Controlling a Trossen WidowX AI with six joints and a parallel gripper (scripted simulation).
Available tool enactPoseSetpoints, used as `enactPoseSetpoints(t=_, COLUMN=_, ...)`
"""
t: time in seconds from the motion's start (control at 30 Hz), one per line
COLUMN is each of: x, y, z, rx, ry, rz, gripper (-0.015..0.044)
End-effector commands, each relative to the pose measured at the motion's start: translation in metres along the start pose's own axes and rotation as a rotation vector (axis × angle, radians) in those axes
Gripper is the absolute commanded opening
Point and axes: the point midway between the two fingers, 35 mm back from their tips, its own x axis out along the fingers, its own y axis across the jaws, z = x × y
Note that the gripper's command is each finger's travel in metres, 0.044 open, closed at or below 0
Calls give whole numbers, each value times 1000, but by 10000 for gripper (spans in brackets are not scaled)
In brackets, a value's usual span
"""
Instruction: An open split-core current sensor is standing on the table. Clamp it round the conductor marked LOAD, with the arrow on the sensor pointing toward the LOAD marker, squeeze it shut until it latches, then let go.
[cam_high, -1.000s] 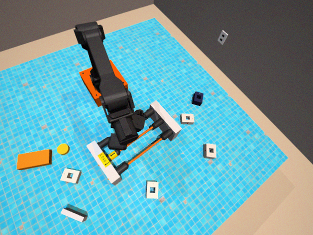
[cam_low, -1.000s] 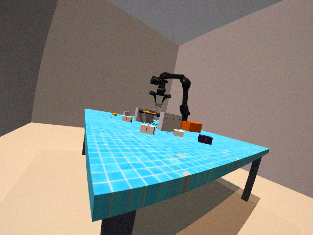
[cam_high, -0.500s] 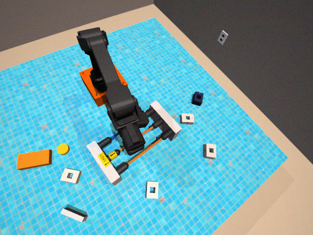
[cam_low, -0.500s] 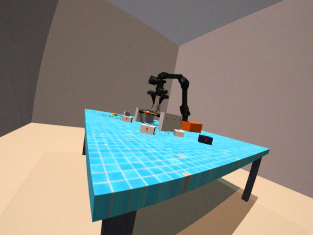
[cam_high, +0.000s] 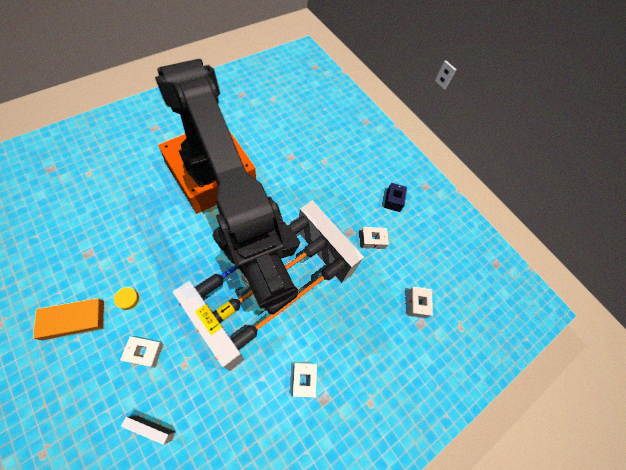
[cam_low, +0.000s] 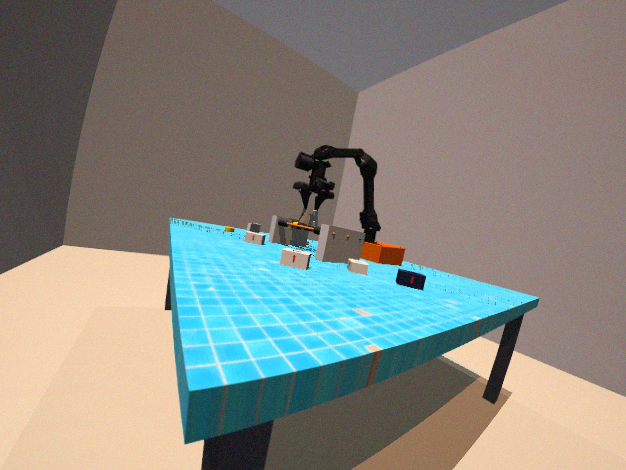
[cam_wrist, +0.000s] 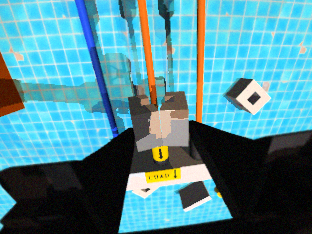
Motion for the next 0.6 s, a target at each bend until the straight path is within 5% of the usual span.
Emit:
enactPoseSetpoints(t=0.0, x=8, y=1, z=-1, rx=-5, ry=4, rz=8, gripper=0)
enactPoseSetpoints(t=0.57, x=36, y=2, z=-1, rx=-5, ry=4, rz=8, gripper=0)
